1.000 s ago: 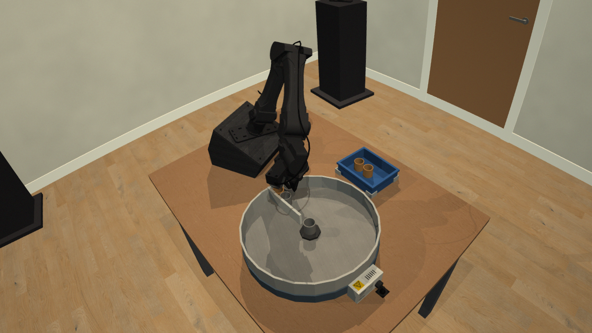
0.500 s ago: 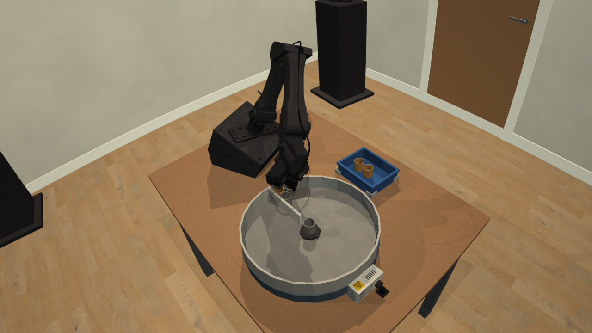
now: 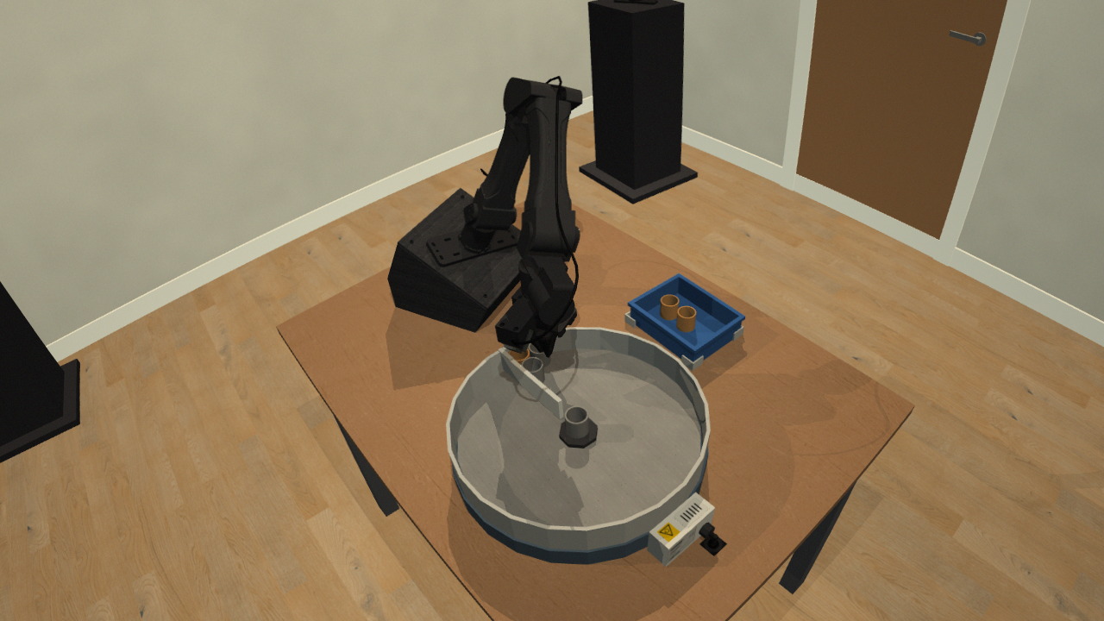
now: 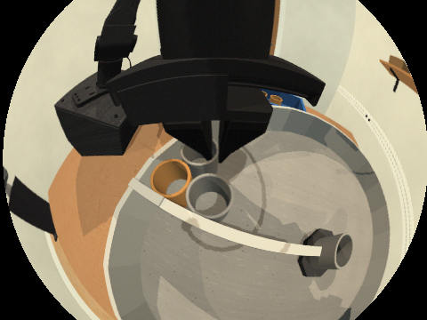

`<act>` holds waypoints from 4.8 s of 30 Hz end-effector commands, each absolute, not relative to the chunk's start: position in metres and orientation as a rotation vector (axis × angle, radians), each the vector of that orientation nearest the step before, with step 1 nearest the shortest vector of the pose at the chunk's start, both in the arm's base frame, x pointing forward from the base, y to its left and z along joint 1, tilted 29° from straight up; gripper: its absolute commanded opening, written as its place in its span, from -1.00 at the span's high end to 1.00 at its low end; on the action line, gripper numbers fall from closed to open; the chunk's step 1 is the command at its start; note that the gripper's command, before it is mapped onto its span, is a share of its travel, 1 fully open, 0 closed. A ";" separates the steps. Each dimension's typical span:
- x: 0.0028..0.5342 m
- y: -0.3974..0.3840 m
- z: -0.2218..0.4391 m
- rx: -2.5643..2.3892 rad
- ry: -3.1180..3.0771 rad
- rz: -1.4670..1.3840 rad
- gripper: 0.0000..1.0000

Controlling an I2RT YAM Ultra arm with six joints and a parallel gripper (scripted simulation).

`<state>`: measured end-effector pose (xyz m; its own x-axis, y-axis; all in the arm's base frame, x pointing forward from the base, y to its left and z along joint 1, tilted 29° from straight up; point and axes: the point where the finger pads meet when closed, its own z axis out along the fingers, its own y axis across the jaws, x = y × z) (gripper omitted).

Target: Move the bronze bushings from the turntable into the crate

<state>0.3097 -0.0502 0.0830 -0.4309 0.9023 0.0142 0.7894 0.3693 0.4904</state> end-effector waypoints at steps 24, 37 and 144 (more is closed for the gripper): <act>0.311 -0.060 0.095 1.504 2.336 0.603 1.00; 0.297 -0.067 0.126 1.488 2.338 0.600 1.00; 0.426 -0.128 0.216 1.521 2.358 0.603 1.00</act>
